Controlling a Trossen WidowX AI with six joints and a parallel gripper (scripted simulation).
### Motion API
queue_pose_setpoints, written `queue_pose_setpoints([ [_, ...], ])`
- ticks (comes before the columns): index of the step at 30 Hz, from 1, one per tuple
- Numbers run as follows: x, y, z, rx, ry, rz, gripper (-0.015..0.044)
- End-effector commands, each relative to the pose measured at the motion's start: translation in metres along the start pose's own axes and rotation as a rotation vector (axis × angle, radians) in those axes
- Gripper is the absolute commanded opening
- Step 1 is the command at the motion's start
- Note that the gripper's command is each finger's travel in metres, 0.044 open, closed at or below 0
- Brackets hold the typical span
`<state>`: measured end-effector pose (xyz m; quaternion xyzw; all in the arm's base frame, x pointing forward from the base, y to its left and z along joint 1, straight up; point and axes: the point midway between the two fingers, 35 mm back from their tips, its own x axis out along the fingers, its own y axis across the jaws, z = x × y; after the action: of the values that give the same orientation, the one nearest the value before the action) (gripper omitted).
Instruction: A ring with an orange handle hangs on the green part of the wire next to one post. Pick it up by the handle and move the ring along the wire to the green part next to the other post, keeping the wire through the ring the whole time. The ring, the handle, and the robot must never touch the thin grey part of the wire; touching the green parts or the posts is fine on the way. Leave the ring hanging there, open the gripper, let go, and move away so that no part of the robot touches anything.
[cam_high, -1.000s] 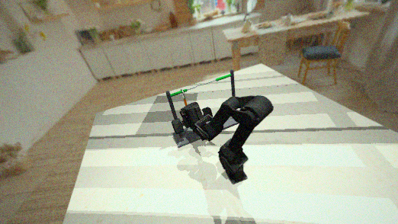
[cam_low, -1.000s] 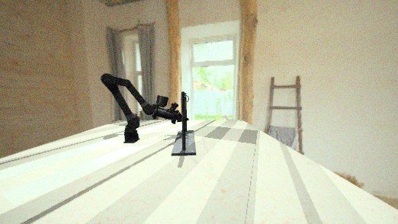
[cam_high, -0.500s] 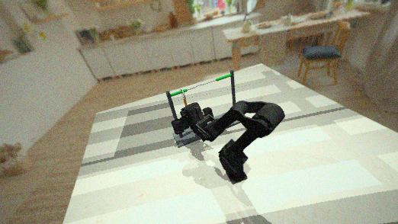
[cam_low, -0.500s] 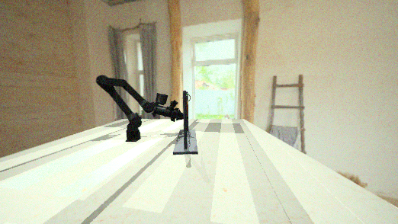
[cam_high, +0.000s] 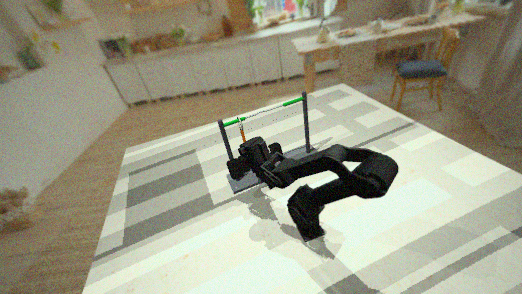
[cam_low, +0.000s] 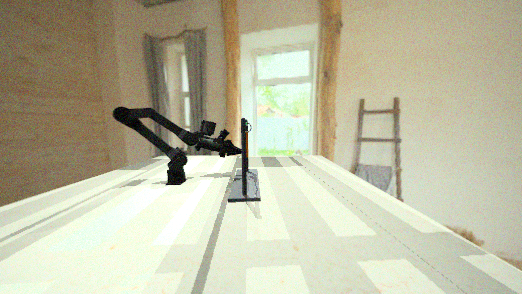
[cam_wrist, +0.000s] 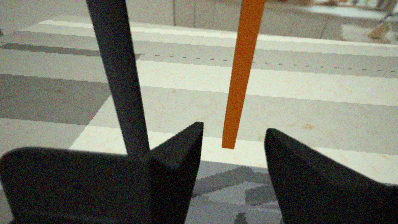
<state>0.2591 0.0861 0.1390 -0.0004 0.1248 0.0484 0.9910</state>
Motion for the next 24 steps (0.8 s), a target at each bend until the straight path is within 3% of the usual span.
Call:
queue_pose_setpoints([
  [1,-0.0062,-0.0013,-0.0036,0.0,0.007,-0.004,0.016],
  [22,-0.0101,-0.0018,-0.0043,0.0,0.007,-0.004,0.016],
  [24,-0.0136,-0.0004,-0.003,-0.001,0.005,0.0,0.0212],
])
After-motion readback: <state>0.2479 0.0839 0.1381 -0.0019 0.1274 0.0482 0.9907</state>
